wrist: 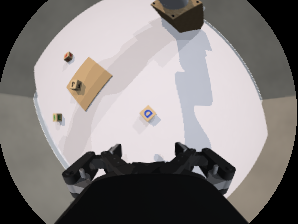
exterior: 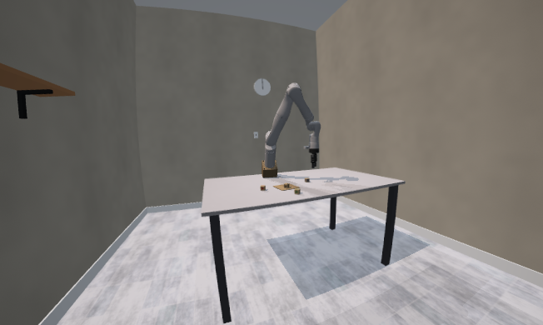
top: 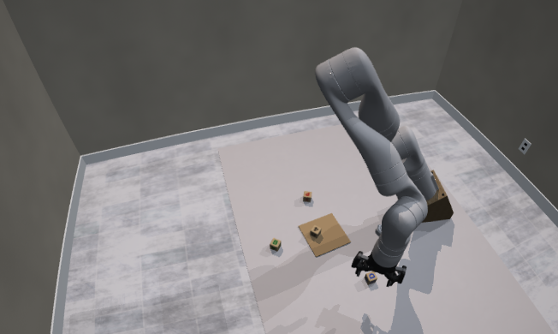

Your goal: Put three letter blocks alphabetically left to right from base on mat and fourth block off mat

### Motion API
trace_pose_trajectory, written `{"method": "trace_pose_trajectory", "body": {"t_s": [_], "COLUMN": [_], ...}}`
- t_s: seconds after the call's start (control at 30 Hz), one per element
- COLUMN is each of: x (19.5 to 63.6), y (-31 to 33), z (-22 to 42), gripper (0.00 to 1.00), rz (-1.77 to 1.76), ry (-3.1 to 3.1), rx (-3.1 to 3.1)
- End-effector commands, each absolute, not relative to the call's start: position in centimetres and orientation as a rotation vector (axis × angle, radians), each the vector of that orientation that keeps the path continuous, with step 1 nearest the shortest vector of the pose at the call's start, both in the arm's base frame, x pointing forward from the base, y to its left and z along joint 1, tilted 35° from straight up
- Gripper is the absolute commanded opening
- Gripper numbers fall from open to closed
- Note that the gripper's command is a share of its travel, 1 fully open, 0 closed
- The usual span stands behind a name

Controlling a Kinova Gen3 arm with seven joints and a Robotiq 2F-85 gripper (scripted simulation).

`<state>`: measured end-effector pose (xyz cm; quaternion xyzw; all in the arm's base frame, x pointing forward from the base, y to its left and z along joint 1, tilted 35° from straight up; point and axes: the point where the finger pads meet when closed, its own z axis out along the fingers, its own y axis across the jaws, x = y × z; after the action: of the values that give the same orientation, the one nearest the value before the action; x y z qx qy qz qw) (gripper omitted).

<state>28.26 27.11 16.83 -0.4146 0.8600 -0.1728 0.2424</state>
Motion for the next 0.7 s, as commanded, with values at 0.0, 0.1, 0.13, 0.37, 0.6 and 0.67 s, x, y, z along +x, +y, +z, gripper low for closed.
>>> {"method": "trace_pose_trajectory", "body": {"t_s": [0.0,0.1,0.13,0.37,0.6,0.67], "x": [28.4,28.7,28.9,30.7,32.7,33.6], "y": [27.1,26.9,26.9,26.1,25.0,24.5], "z": [16.9,17.1,17.2,18.1,19.1,19.7], "gripper": [1.00,1.00,1.00,1.00,1.00,1.00], "rz": [-0.471,-0.472,-0.473,-0.478,-0.479,-0.478], "ry": [2.352,2.356,2.358,2.378,2.397,2.405], "rx": [-1.131,-1.131,-1.131,-1.131,-1.131,-1.131]}}
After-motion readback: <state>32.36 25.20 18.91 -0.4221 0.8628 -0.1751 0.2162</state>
